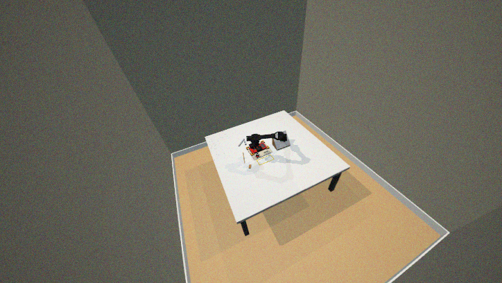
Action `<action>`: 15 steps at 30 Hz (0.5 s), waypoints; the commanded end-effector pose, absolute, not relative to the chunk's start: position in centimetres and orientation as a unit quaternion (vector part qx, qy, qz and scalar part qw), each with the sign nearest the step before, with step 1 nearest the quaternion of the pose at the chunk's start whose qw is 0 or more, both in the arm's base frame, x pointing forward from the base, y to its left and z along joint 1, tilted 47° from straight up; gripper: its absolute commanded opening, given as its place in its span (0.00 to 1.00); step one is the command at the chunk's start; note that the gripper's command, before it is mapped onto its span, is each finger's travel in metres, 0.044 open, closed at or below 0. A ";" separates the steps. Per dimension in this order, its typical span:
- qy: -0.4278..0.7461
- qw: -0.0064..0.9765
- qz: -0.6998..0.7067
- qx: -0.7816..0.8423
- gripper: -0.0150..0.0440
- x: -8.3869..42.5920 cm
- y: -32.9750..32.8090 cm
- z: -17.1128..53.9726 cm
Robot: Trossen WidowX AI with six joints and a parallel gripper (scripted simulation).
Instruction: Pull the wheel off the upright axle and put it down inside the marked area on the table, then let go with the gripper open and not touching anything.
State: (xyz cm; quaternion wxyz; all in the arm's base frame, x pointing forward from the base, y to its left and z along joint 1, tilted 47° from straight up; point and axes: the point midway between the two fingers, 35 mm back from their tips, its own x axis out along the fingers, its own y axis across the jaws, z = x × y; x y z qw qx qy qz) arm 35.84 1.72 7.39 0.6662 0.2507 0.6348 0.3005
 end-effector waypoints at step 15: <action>0.641 0.658 0.302 0.256 0.76 35.6 7.1 2.7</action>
